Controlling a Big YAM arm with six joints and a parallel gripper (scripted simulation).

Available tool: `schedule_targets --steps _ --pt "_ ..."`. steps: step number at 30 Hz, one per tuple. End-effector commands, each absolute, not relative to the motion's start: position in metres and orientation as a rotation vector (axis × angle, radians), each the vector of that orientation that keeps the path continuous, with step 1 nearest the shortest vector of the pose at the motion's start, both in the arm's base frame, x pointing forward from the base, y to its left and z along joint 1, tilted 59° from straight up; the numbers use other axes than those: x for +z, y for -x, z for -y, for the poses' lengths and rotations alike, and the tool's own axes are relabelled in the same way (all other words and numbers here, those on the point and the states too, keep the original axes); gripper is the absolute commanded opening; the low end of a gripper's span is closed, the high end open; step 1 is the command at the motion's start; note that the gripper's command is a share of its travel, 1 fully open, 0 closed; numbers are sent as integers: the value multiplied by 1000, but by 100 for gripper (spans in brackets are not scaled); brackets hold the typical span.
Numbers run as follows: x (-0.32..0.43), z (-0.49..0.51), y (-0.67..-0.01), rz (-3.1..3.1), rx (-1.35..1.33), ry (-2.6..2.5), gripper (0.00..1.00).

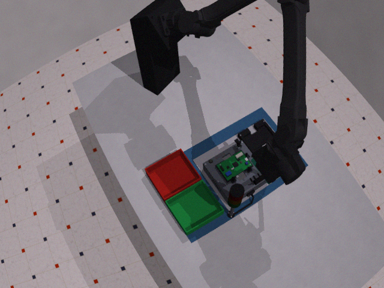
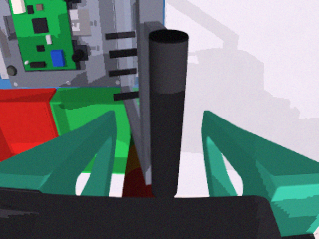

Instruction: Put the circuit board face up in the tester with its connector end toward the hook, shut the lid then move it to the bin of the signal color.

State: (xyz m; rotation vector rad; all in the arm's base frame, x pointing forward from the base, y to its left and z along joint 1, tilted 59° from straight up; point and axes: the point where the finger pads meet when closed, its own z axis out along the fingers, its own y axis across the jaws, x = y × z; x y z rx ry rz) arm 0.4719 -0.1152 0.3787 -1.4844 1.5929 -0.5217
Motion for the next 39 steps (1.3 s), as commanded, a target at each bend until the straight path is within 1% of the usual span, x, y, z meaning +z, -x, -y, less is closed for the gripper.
schedule_targets --steps 1,24,25,39 --pt "404 106 -474 -1545 -564 1469 48" --pt "398 106 -476 -1554 -550 1473 48" --pt "398 106 -476 -1554 -550 1473 0" --pt "398 106 -476 -1552 -550 1475 0"
